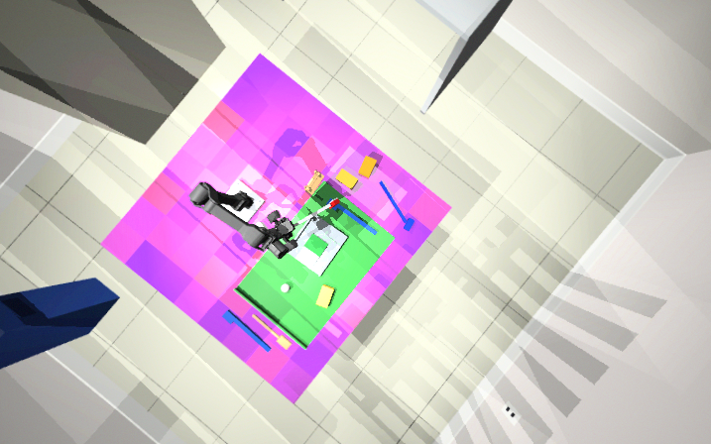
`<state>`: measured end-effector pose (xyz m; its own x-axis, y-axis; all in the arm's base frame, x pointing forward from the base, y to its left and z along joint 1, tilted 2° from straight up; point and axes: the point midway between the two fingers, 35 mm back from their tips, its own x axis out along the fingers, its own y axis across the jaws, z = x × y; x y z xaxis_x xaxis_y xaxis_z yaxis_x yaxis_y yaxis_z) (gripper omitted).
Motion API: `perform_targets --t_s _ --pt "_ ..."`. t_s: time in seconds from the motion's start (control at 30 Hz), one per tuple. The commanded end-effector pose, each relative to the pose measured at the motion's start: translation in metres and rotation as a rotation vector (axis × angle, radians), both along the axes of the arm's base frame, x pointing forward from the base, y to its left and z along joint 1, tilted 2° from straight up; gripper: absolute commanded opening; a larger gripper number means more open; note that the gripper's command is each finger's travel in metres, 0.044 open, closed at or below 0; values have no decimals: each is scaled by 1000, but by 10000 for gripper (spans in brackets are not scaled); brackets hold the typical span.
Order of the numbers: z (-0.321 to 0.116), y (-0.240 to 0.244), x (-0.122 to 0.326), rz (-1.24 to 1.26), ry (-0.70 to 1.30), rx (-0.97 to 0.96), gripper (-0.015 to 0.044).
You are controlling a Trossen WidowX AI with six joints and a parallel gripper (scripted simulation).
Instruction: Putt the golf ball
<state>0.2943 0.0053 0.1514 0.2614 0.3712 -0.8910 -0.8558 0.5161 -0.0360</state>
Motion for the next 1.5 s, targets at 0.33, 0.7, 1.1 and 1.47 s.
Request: perform_targets --t_s 0.33,0.7,1.1,1.47 --pt "9 -85 6 -306 25 -25 0" --pt "14 -152 -7 -521 48 -47 0" --pt "19 -223 -37 -753 78 -66 0" --pt "23 -282 -80 -965 110 -79 0"
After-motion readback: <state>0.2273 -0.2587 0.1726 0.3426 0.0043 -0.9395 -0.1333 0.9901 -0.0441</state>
